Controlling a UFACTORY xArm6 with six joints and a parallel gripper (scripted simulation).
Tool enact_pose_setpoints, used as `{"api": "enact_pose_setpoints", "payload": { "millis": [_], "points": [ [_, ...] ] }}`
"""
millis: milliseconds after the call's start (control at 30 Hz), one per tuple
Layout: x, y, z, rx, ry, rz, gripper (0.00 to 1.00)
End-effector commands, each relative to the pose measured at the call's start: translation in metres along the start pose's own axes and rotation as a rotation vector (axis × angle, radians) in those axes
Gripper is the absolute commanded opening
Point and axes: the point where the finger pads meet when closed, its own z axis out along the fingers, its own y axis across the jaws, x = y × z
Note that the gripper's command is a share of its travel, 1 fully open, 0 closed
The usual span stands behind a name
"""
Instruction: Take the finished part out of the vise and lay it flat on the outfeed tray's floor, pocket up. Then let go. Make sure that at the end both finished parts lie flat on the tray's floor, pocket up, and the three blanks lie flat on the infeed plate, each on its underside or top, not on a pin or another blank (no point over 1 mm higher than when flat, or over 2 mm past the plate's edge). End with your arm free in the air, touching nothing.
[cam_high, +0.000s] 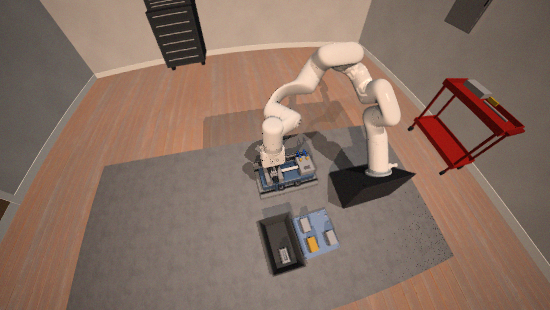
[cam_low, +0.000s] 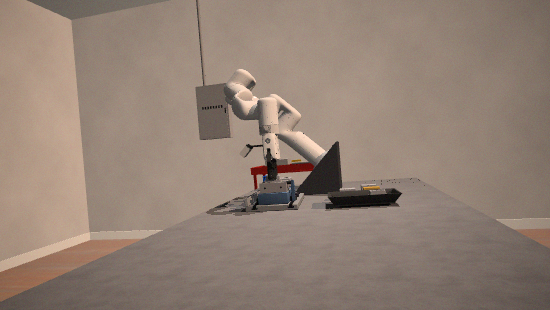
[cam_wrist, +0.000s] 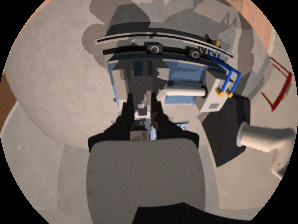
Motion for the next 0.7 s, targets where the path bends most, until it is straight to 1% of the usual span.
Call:
{"api": "enact_pose_setpoints", "payload": {
  "millis": [0,333,400,667],
  "points": [
    [0.000,-0.001,-0.008,0.004,0.000,0.001,0.00],
    [0.000,-0.001,-0.026,0.004,0.000,0.001,0.00],
    [0.000,-0.001,-0.026,0.004,0.000,0.001,0.00],
    [0.000,-0.001,-0.038,0.004,0.000,0.001,0.00]
  ]
}}
